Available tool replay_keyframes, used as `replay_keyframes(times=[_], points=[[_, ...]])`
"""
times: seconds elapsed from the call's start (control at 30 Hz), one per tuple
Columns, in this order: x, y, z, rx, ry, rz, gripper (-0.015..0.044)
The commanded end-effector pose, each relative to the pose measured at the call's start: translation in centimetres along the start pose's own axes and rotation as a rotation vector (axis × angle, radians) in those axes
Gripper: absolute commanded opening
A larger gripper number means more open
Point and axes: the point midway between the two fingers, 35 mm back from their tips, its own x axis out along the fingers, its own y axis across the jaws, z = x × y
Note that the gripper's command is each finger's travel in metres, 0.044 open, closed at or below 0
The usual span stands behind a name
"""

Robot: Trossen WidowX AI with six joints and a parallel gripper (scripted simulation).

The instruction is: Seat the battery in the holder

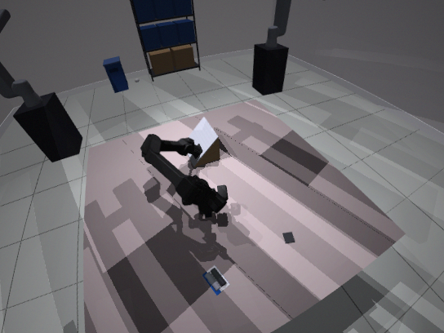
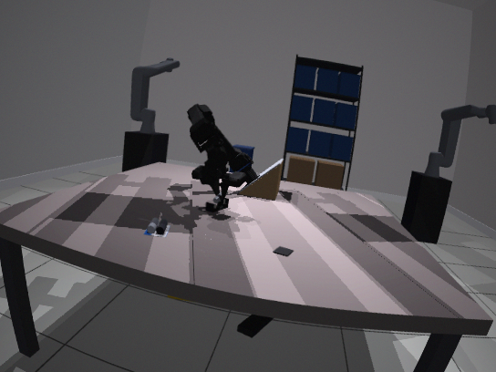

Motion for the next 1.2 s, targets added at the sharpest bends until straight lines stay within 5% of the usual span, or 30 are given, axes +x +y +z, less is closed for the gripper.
replay_keyframes(times=[0.0, 1.17], points=[[0.1, 0.0, 0.3, 0.009, 0.030, 0.005, 0.0065], [0.7, -0.1, 2.0, 0.016, 0.162, 0.011, 0.0065]])
